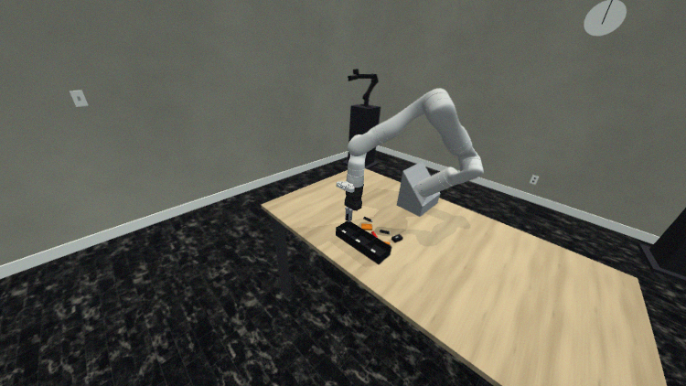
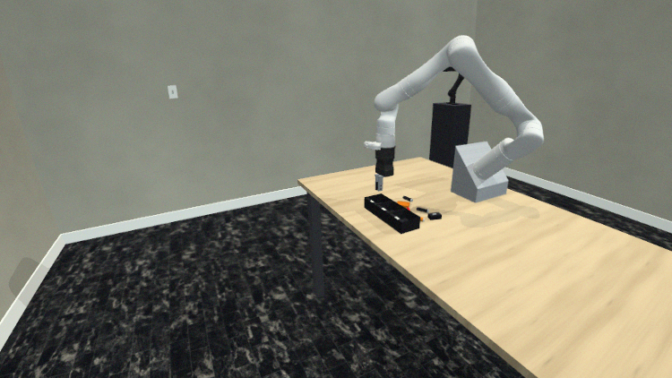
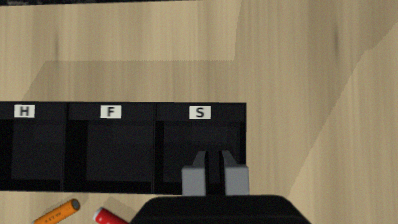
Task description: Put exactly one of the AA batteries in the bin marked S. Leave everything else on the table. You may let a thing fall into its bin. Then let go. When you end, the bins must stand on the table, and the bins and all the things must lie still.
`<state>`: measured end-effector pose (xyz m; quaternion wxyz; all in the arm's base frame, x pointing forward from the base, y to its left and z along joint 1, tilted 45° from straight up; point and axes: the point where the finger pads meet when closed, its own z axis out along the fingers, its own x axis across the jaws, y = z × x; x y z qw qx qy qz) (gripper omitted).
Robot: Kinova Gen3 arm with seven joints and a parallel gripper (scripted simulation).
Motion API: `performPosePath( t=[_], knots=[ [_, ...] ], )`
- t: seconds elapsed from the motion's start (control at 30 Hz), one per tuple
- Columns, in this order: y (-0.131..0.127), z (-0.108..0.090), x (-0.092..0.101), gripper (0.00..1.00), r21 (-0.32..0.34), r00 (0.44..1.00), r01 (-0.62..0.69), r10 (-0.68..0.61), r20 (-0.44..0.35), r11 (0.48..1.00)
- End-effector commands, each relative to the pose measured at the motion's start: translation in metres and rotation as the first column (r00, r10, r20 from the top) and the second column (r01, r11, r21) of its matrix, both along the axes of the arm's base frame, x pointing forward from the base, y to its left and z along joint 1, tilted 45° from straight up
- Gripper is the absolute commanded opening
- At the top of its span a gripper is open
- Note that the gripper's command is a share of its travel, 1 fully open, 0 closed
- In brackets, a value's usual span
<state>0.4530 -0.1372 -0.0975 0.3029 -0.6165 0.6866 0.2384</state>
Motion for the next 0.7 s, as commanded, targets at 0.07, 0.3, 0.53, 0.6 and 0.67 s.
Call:
performPosePath(
  t=[0.07, 0.3, 0.53, 0.6, 0.67],
  knots=[
    [0.003, -0.002, 0.004, 0.31, -0.007, 1.0, 0.01, -0.01, -0.014, 1.0],
    [0.02, -0.014, 0.007, 0.31, -0.002, 1.0, 0.001, -0.001, -0.004, 1.0],
    [0.031, -0.026, 0.008, 0.31, -0.002, 1.0, 0.001, -0.001, -0.004, 1.0],
    [0.032, -0.027, 0.01, 0.31, -0.003, 1.0, 0.005, -0.005, -0.005, 1.0],
    [0.036, -0.031, 0.009, 0.31, -0.002, 1.0, 0.002, -0.002, -0.005, 1.0]
  ],
)
